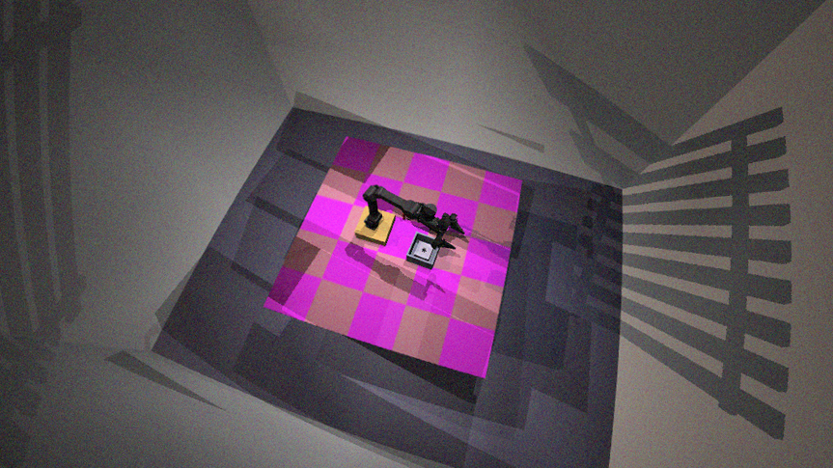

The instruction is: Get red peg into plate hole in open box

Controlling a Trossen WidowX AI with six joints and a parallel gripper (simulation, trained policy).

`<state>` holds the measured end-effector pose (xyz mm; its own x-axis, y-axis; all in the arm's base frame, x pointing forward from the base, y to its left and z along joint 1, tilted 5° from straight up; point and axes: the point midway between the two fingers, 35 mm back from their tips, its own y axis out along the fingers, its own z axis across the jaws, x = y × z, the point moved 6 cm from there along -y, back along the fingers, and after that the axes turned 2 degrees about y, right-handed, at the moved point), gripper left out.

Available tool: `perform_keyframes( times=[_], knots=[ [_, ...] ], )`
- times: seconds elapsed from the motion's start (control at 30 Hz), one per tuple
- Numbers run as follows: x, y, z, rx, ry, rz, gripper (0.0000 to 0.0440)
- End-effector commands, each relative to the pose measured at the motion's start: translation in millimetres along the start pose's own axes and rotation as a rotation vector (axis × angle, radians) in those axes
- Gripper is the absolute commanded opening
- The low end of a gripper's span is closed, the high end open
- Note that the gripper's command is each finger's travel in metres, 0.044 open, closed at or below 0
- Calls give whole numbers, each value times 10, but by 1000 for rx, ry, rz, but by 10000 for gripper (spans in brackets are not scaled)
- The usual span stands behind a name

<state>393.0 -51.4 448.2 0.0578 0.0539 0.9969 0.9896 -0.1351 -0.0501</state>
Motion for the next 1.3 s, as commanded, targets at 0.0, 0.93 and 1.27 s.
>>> perform_keyframes(
  times=[0.0, 0.93, 1.27],
  knots=[
    [-125, -82, 179, 29, 79, 66, 440],
    [-1549, -1176, 1348, 0, 581, 841, 440],
    [-2058, -1750, 1514, -182, 650, 1126, 440]
  ],
)
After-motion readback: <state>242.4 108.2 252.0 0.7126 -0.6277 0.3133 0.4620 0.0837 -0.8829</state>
